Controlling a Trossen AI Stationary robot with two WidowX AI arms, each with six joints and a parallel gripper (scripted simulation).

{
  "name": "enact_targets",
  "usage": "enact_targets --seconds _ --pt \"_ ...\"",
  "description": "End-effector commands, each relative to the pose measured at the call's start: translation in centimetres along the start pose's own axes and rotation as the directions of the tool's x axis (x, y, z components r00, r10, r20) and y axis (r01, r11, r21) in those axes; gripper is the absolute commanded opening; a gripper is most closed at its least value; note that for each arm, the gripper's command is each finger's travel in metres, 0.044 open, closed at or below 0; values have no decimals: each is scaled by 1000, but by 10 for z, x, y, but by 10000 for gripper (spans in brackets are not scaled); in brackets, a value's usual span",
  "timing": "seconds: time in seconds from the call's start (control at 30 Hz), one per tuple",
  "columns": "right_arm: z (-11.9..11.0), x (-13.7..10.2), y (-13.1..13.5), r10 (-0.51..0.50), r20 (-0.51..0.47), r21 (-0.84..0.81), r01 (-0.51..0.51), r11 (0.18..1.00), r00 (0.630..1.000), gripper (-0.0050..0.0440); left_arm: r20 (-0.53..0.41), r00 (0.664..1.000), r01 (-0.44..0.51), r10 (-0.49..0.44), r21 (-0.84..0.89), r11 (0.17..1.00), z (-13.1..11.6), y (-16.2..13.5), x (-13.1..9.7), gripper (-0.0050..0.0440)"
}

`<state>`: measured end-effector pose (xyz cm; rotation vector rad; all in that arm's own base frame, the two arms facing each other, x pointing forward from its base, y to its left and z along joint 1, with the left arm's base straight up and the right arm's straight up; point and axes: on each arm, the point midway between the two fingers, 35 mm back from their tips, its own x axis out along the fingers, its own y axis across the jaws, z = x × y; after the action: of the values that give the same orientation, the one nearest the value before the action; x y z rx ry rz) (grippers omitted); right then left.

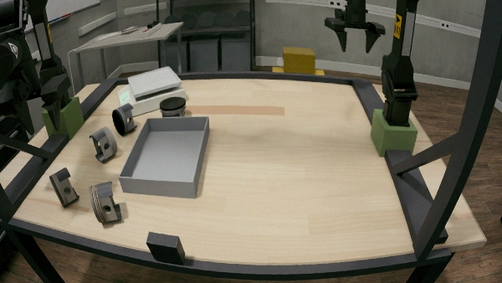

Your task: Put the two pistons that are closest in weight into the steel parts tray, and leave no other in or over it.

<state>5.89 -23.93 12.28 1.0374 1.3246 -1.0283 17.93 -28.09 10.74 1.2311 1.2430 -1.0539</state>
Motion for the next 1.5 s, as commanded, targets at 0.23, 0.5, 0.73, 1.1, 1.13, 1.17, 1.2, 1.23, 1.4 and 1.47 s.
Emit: enact_targets --seconds 0.23,0.5,0.73,1.1,1.13,1.17,1.2,1.23,1.4,1.47 --pt "5 -9 1 3 33 -6 -3 1000 999 400 17 998 -70 68 254 965 1 0 -11 378" --pt "5 -9 1 3 33 -6 -3 1000 999 400 15 994 -102 106 425 900 1 0 -11 378" --pt "5 -9 1 3 33 -6 -3 1000 999 400 18 990 -125 139 560 819 1 0 -11 378" --pt "5 -9 1 3 33 -6 -3 1000 999 400 26 985 -142 169 675 724 1 1 -5 378" --pt "5 -9 1 3 33 -6 -3 1000 999 400 14 987 -127 160 677 725 2 0 1 378" --pt "5 -9 1 3 33 -6 -3 1000 999 400 9 987 -122 158 678 724 2 -1 5 378" --pt "5 -9 1 3 33 -6 -3 1000 999 400 4 988 -117 156 679 725 2 -1 8 378" --pt "5 -9 1 3 33 -6 -3 1000 999 400 4 988 -117 156 679 725 2 -1 10 378" --pt "5 -9 1 3 33 -6 -3 1000 999 400 4 988 -117 156 679 725 3 -2 18 378" --pt "5 -9 1 3 33 -6 -3 1000 999 400 5 988 -118 156 678 725 3 -2 21 378"
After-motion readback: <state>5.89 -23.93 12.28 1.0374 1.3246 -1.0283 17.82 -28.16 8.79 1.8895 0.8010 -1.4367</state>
